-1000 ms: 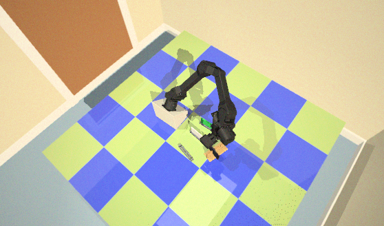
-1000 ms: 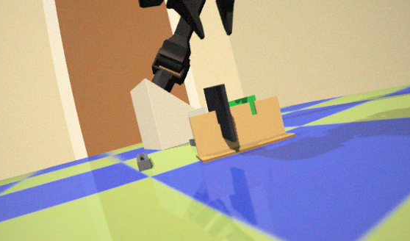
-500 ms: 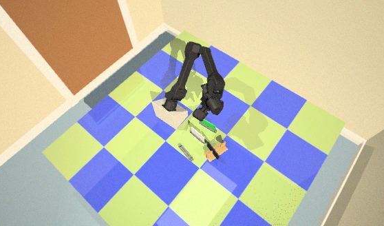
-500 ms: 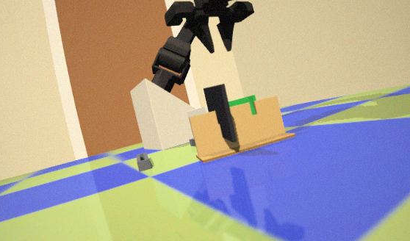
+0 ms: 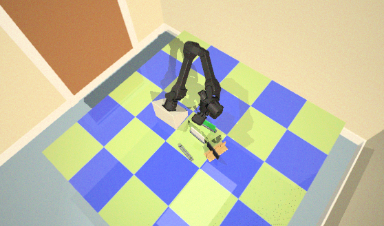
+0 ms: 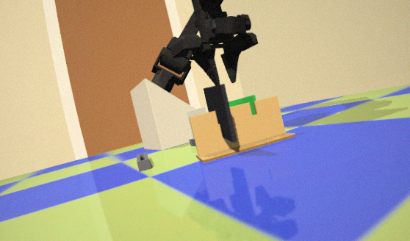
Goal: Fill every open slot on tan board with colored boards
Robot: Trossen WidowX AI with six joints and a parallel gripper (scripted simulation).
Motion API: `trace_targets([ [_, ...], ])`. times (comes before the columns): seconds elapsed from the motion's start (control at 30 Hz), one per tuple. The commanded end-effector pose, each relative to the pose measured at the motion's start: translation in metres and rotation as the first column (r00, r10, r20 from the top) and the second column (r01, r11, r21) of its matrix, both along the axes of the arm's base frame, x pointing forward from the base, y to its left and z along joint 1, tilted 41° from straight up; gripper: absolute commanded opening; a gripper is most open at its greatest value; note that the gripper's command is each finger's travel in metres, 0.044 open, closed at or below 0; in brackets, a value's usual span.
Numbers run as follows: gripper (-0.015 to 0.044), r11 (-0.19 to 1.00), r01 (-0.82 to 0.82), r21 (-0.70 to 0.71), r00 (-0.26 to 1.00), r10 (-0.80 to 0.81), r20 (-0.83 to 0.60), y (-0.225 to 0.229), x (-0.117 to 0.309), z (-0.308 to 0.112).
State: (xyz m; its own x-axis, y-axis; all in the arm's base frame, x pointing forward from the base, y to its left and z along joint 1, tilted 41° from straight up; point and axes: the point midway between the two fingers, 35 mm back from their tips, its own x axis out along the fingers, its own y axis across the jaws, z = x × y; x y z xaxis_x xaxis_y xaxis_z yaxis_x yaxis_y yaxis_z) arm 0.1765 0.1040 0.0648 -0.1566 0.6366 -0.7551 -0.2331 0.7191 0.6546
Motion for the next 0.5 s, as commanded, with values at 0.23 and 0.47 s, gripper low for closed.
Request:
trace_targets([
  [0.23,0.0186,1.000,0.005,0.006,1.000,-0.005,-0.003,0.014,-0.005,-0.016],
  [0.47,0.0186,1.000,0.005,0.007,1.000,-0.005,-0.003,0.022,-0.007,-0.024],
])
